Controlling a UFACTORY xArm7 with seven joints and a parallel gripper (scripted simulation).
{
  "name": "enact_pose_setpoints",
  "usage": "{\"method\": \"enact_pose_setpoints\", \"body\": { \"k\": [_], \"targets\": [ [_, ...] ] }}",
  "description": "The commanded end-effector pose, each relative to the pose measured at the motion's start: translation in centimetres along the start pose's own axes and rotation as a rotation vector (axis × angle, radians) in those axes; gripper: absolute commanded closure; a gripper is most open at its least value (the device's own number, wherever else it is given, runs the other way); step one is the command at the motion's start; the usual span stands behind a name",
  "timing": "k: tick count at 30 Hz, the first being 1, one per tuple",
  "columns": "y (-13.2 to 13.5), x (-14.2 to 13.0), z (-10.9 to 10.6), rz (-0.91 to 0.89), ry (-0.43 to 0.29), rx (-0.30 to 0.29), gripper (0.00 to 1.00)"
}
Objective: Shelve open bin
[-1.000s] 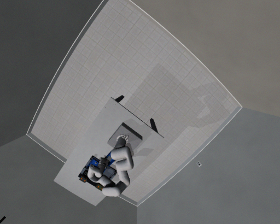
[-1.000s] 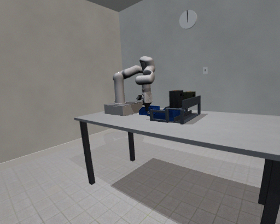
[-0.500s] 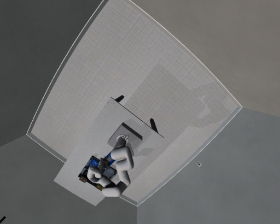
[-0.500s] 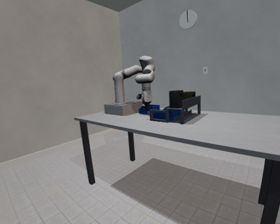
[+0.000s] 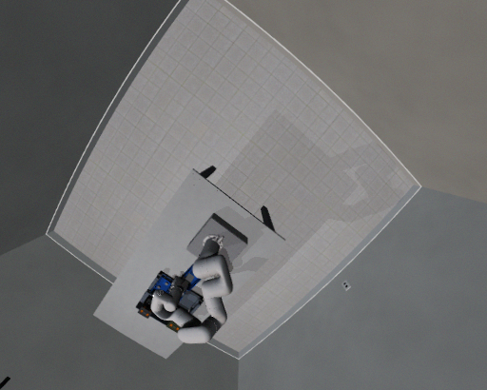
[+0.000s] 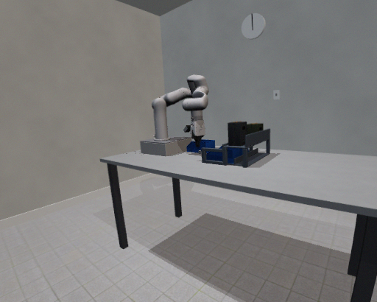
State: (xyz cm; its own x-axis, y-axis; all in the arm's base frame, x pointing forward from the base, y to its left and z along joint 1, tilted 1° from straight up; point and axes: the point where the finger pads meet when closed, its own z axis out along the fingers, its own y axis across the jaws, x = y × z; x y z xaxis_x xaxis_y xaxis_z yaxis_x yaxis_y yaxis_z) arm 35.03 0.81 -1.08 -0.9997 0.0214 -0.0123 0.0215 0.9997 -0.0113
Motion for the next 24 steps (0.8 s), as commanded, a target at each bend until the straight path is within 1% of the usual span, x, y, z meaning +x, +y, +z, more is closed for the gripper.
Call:
{"method": "enact_pose_setpoints", "body": {
  "k": [1,5,10,24],
  "targets": [
    [0.0,-0.1,-0.1,0.0,-0.003,0.0,1.0],
    [0.0,-0.1,-0.1,0.0,-0.003,0.0,1.0],
    [0.0,-0.1,-1.6,0.0,-0.003,0.0,1.0],
    [0.0,-0.1,-1.6,0.0,-0.003,0.0,1.0]
  ]
}}
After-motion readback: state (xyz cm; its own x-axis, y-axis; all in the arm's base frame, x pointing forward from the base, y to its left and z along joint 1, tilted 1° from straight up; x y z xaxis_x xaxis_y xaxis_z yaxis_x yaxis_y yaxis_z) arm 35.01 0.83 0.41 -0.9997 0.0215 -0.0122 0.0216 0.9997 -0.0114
